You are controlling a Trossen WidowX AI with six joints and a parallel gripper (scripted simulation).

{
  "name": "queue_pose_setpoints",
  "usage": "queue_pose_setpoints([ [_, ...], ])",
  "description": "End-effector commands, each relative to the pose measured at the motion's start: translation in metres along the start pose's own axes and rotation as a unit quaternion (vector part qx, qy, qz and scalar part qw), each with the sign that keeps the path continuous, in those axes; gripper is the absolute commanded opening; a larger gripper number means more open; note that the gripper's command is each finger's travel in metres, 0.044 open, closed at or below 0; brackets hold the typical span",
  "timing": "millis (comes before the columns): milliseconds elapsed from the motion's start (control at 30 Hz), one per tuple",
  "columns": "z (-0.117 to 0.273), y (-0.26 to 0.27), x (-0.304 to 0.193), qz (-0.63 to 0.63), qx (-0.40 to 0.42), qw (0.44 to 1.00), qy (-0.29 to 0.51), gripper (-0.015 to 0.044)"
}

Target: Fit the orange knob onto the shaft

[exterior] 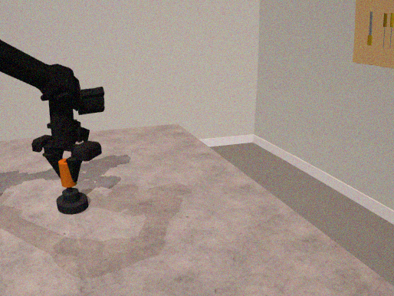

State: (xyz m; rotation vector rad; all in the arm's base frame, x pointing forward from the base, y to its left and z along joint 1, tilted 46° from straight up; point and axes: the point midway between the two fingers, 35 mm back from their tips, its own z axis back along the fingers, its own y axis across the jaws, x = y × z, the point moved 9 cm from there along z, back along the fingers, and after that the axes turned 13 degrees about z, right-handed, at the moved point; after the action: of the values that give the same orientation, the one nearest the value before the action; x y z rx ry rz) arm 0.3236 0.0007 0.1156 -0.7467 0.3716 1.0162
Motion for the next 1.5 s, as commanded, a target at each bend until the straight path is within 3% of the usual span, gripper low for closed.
queue_pose_setpoints([
  [0,0.0007,-0.0002,0.001,-0.115,-0.001,0.993,0.0,0.0],
  [200,-0.0005,0.0005,0.0011,-0.318,-0.001,0.948,0.0,0.0],
  [467,-0.0021,0.0007,-0.0005,-0.547,-0.001,0.837,0.0,0.0],
  [1467,0.0011,0.0028,-0.0001,-0.552,-0.001,0.834,0.0,0.0],
])
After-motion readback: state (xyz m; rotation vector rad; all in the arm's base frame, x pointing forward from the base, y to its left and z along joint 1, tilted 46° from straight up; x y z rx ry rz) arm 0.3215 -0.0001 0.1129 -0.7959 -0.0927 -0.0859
